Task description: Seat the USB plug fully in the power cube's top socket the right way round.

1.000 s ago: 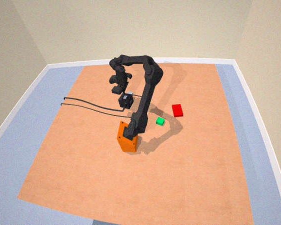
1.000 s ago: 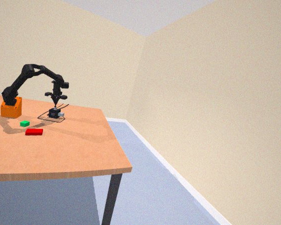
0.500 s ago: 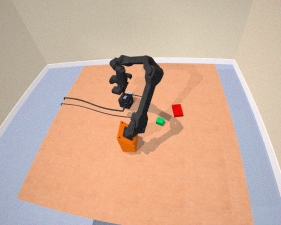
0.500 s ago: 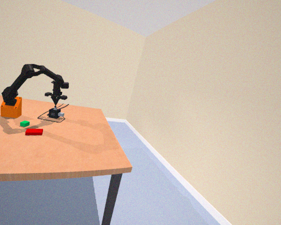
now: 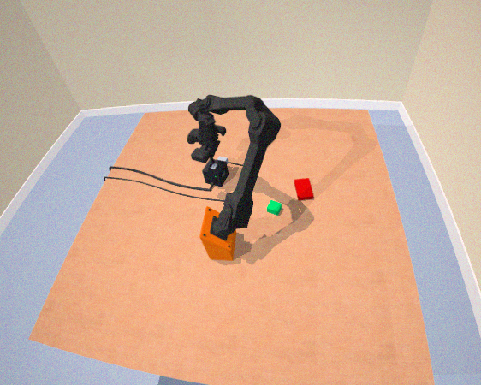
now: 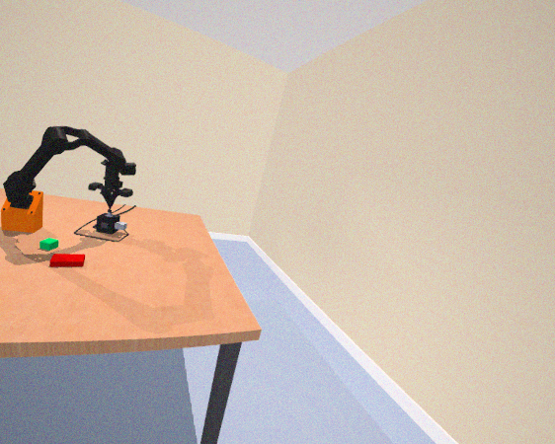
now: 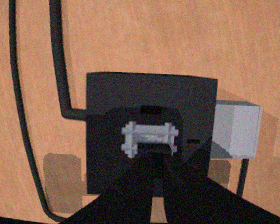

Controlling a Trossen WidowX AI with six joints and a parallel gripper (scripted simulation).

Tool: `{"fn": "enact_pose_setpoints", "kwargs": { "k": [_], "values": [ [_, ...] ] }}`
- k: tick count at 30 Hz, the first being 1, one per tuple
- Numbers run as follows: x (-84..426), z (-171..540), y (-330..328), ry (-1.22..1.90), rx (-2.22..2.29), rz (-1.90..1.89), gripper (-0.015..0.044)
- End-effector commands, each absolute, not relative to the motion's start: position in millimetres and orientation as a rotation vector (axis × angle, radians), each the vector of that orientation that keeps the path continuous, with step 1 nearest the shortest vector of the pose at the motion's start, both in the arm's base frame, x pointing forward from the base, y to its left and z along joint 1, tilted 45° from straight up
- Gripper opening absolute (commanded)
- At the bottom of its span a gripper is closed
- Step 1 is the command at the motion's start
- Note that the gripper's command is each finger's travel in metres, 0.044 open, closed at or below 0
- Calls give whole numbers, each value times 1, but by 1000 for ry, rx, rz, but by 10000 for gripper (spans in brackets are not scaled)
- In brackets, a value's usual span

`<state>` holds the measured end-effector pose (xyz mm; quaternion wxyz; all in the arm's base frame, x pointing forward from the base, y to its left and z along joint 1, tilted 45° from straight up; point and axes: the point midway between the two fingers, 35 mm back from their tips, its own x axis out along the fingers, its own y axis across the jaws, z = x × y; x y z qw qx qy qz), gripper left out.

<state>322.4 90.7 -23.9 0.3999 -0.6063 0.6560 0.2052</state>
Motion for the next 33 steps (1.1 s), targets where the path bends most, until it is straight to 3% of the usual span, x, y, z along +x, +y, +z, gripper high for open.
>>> {"fn": "enact_pose_setpoints", "kwargs": {
  "k": [1, 33],
  "values": [
    [322, -24, 91, 1658, -1530, 526, 0],
    [322, -27, 88, 1658, -1530, 526, 0]
  ]
}}
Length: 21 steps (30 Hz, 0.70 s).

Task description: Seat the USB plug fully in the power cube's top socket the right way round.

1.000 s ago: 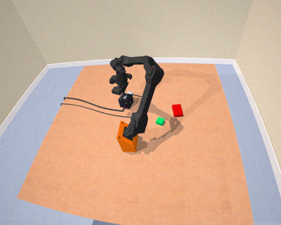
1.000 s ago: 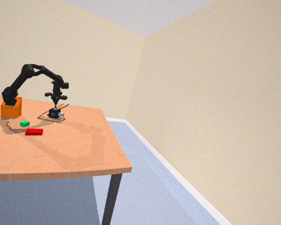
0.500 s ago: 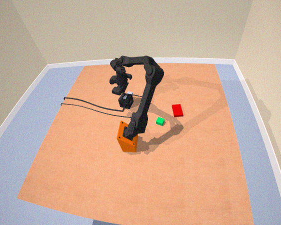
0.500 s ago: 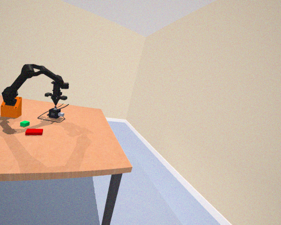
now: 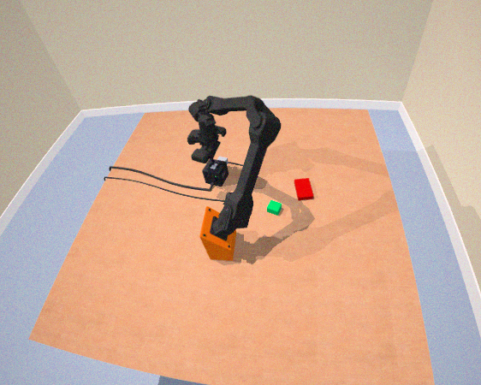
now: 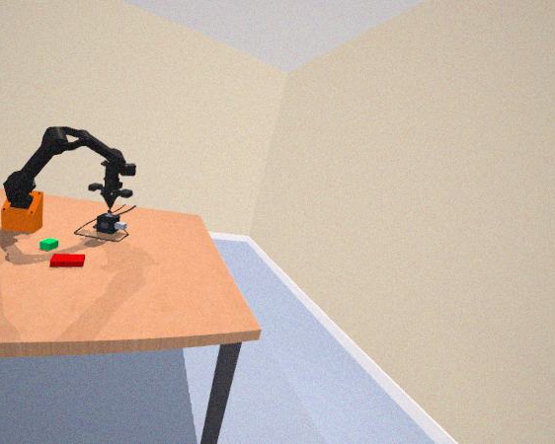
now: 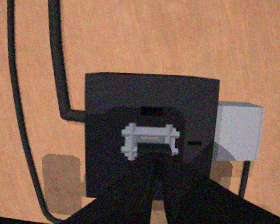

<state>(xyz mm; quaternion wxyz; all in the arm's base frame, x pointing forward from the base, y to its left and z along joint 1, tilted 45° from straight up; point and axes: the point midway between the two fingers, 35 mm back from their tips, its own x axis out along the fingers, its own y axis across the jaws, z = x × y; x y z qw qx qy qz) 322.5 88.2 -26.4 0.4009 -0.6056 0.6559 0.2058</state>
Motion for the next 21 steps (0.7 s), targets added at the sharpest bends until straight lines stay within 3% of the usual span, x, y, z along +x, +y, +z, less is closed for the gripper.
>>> {"fn": "enact_pose_setpoints", "kwargs": {
  "k": [1, 21],
  "values": [
    [322, -27, 88, 1658, -1530, 526, 0],
    [322, -29, 87, 1658, -1530, 526, 0]
  ]
}}
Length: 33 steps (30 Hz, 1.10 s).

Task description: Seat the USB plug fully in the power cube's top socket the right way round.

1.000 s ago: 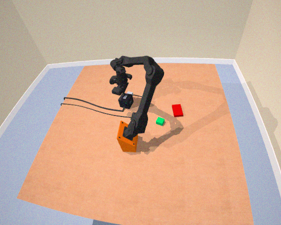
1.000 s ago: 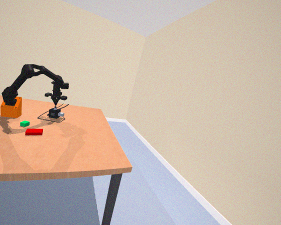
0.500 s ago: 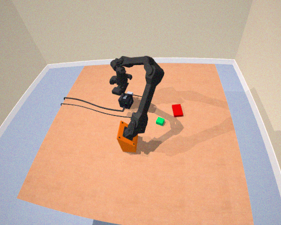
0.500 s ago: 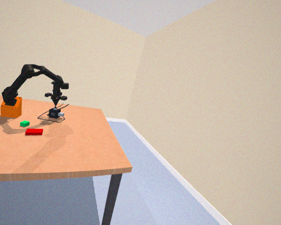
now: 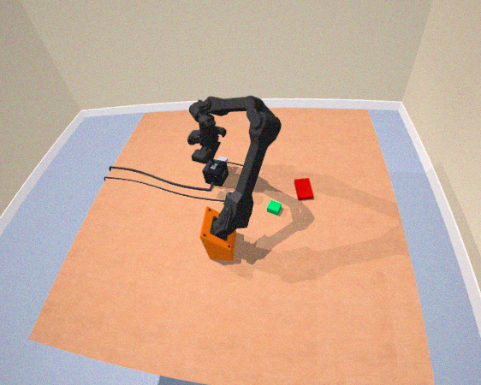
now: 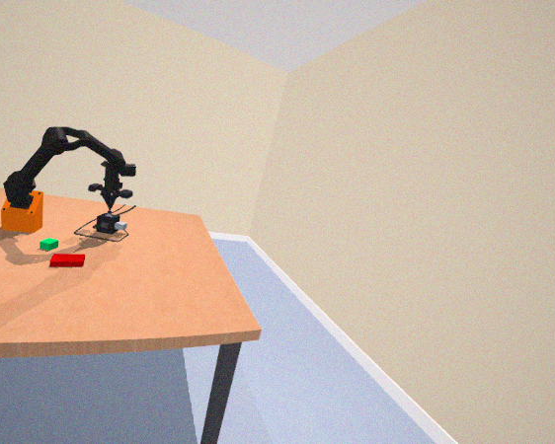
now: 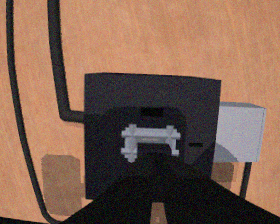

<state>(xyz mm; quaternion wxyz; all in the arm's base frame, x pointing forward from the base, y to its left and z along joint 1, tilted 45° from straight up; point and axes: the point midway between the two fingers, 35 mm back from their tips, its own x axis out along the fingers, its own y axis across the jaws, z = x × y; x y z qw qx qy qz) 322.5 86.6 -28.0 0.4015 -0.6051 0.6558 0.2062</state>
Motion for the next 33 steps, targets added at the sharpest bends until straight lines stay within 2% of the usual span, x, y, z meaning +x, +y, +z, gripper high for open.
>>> {"fn": "enact_pose_setpoints", "kwargs": {
  "k": [1, 33],
  "values": [
    [322, -29, 86, 1658, -1530, 526, 0],
    [322, -32, 84, 1658, -1530, 526, 0]
  ]
}}
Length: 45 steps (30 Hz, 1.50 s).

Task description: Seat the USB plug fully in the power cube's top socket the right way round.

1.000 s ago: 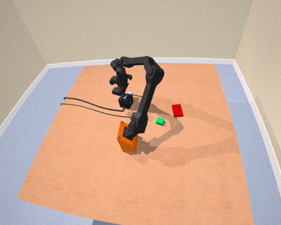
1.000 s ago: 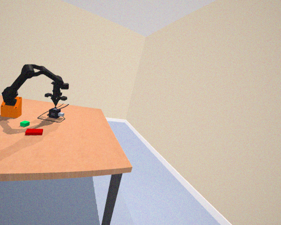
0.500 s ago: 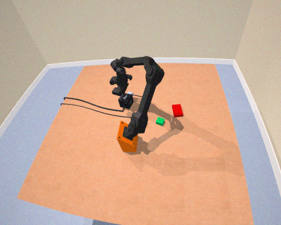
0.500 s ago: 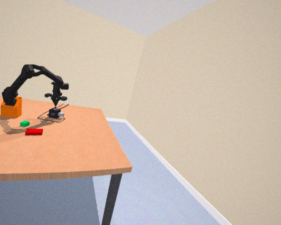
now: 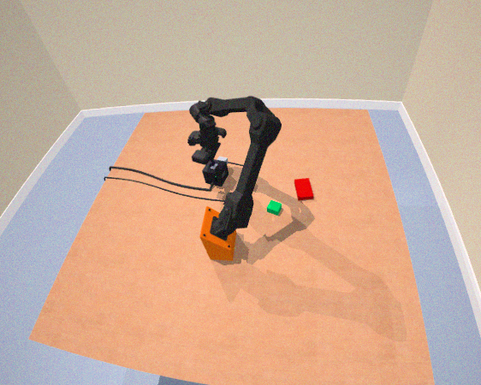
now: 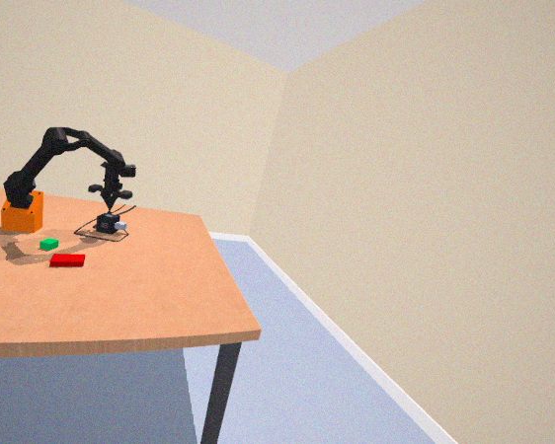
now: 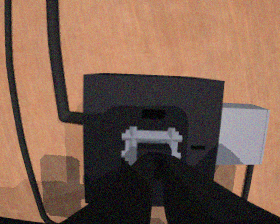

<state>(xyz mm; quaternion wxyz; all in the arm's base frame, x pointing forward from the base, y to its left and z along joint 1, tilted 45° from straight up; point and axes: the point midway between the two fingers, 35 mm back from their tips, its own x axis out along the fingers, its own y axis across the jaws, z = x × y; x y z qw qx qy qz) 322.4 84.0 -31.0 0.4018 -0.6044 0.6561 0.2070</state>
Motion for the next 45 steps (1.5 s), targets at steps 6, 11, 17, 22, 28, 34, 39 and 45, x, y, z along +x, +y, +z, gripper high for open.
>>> {"fn": "enact_pose_setpoints", "kwargs": {
  "k": [6, 11, 17, 22, 28, 34, 39, 45],
  "values": [
    [323, -32, 83, 1658, -1530, 526, 0],
    [323, -33, 83, 1658, -1530, 526, 0],
    [323, -33, 82, 1658, -1530, 526, 0],
    [323, -33, 82, 1658, -1530, 526, 0],
    [323, -34, 81, 1658, -1530, 526, 0],
    [323, -35, 81, 1658, -1530, 526, 0],
    [323, -35, 80, 1658, -1530, 526, 0],
    [323, -35, 80, 1658, -1530, 525, 0]
  ]
}}
